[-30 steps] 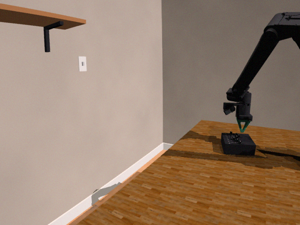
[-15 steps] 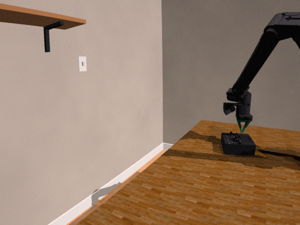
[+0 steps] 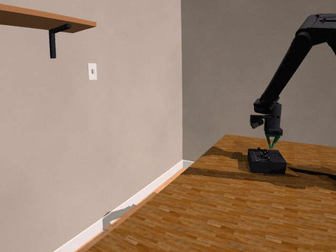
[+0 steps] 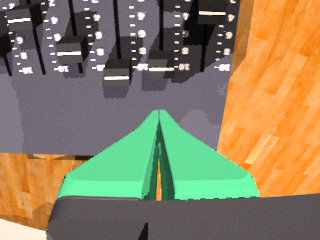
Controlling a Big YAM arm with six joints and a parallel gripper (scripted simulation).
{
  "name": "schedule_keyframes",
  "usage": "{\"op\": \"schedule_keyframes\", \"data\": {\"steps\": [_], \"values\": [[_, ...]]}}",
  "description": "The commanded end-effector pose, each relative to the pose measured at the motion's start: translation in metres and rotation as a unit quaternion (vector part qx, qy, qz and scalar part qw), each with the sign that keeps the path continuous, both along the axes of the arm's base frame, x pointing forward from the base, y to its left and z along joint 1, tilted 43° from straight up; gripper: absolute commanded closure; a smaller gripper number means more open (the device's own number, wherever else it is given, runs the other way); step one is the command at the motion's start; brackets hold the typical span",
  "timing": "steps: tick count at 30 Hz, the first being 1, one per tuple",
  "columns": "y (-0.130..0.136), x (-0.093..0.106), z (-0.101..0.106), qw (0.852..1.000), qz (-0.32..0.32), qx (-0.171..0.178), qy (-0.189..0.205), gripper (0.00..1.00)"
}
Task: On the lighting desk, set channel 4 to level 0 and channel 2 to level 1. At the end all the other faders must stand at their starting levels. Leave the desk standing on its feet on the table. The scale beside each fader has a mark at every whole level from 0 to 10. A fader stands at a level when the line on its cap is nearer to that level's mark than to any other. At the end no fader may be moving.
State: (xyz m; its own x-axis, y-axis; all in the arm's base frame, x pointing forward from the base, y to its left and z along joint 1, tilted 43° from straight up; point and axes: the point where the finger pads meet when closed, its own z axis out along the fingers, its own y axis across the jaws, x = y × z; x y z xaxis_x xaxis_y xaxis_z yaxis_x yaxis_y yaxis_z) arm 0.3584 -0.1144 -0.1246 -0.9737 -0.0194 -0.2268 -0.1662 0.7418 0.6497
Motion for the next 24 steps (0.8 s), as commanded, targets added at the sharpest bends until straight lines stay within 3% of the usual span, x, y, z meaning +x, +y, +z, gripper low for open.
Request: {"op": "schedule_keyframes", "data": {"steps": [1, 24], "values": [[-0.011, 0.019, -0.003, 1.0, -0.002, -0.011, -0.015, 1.0], [0.01, 0.004, -0.014, 1.0, 0.002, 0.0, 0.0, 1.0]]}}
